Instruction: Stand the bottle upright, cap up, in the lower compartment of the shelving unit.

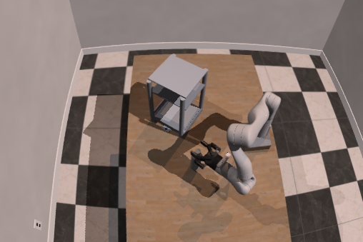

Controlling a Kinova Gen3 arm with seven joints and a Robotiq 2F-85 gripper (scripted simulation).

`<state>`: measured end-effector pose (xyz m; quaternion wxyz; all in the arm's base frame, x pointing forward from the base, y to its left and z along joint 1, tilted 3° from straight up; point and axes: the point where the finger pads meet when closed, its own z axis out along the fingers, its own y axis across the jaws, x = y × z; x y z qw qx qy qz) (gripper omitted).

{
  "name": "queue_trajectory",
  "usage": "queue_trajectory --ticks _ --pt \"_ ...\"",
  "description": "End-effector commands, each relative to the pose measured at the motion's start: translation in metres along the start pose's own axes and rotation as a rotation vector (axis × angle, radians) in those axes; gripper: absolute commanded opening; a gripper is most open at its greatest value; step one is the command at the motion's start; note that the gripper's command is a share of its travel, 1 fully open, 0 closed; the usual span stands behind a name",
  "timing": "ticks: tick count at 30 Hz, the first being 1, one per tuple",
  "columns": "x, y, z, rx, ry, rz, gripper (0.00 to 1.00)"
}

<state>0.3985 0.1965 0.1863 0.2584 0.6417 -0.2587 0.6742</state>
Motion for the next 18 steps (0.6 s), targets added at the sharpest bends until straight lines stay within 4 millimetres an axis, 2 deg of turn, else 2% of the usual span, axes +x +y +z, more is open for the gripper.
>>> queue_trajectory --ticks 1,18 --pt "-0.011 0.001 -0.001 0.001 0.002 -0.011 0.78" --pt "-0.057 0.001 0.000 0.001 0.002 -0.011 0.78"
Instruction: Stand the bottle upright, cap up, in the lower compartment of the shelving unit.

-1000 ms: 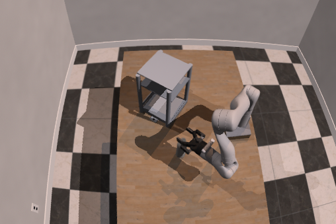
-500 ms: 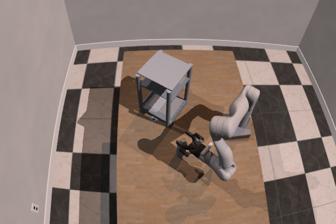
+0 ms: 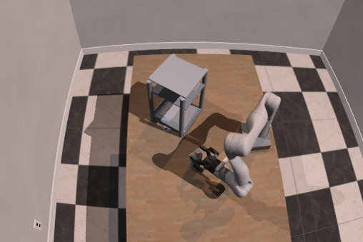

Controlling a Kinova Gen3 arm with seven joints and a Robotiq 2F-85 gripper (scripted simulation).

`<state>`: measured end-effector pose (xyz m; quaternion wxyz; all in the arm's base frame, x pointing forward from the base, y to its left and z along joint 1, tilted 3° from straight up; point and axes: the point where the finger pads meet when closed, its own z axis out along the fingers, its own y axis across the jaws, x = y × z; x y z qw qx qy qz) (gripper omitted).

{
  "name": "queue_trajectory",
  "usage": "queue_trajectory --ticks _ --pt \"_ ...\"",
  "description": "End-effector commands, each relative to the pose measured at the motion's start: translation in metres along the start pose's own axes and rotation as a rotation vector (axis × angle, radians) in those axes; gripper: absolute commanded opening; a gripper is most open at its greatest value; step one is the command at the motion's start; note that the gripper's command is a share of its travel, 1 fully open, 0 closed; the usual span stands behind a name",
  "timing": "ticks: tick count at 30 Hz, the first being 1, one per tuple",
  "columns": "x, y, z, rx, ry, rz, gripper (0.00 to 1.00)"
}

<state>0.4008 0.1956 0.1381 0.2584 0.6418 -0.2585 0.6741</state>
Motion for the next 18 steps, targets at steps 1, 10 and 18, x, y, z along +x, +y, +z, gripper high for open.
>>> queue_trajectory --ticks 1,10,18 --pt "-0.012 0.001 -0.001 0.000 0.002 -0.011 0.78" --pt "-0.031 0.001 0.000 0.000 0.002 -0.011 0.78" --pt "-0.049 0.002 0.000 0.000 0.002 -0.011 0.78"
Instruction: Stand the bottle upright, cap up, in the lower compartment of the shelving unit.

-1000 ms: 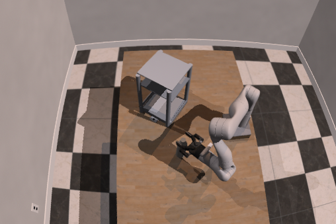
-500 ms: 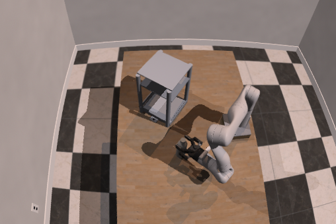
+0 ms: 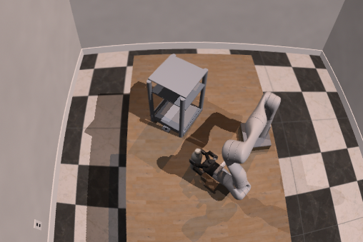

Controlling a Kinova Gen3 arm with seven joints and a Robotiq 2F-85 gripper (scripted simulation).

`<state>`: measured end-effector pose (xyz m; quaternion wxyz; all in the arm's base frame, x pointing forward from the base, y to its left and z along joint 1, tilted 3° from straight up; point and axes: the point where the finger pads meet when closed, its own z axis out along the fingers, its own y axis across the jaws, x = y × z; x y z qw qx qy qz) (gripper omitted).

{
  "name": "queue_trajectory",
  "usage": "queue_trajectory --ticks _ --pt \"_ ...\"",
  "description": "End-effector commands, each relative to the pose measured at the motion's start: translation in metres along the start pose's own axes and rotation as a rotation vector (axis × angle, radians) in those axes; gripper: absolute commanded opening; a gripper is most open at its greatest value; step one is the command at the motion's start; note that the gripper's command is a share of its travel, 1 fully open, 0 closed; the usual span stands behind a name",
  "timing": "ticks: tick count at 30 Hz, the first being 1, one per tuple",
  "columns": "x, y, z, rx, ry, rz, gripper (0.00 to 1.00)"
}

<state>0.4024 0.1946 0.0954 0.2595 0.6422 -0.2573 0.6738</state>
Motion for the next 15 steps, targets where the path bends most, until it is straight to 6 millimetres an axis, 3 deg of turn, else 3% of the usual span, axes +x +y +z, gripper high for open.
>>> queue_trajectory --ticks 1,15 --pt "-0.008 0.001 0.000 0.000 0.002 -0.008 0.78" --pt "-0.027 0.001 0.000 0.000 0.002 -0.008 0.78"
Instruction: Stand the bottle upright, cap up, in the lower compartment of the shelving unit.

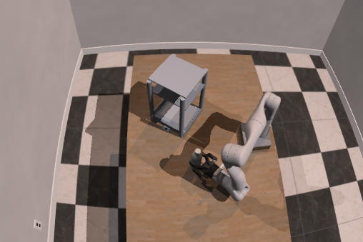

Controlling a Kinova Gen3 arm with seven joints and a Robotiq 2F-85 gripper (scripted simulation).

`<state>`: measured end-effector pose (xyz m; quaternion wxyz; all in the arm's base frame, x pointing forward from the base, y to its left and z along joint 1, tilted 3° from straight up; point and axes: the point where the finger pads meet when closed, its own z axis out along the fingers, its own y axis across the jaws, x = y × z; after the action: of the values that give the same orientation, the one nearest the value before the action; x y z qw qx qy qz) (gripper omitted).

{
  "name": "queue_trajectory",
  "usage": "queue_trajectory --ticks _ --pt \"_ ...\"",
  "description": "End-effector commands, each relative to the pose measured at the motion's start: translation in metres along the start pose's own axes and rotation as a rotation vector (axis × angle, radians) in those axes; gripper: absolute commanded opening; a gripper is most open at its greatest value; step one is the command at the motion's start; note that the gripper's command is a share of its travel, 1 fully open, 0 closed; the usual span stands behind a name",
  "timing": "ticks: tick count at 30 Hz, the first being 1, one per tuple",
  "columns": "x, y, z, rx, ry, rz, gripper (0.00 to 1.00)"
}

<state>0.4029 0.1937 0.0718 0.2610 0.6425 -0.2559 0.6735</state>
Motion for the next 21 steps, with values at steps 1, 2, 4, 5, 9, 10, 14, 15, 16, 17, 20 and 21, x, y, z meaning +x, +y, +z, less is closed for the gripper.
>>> queue_trajectory --ticks 1,2,4,5,9,10,14,15,16,17,20,21 --pt "-0.0043 0.0006 -0.0003 0.000 0.001 -0.003 0.78" --pt "-0.0052 0.0006 -0.0003 0.000 0.001 -0.003 0.78" --pt "-0.0069 0.0006 -0.0003 0.000 0.001 -0.003 0.78" --pt "-0.0077 0.0006 -0.0003 0.000 0.001 -0.003 0.78" --pt "-0.0095 0.0006 -0.0003 0.000 0.001 -0.003 0.78" --pt "-0.0095 0.0006 -0.0003 0.000 0.001 -0.003 0.78" --pt "-0.0110 0.0006 -0.0002 0.000 0.001 -0.003 0.78" --pt "-0.0113 0.0006 -0.0002 0.000 0.001 -0.003 0.78" --pt "-0.0115 0.0006 -0.0002 0.000 0.001 -0.003 0.78" --pt "-0.0116 0.0006 -0.0002 0.000 0.001 -0.003 0.78" --pt "-0.0119 0.0006 -0.0002 0.000 0.001 -0.003 0.78" --pt "-0.0120 0.0006 -0.0002 0.000 0.001 -0.003 0.78"
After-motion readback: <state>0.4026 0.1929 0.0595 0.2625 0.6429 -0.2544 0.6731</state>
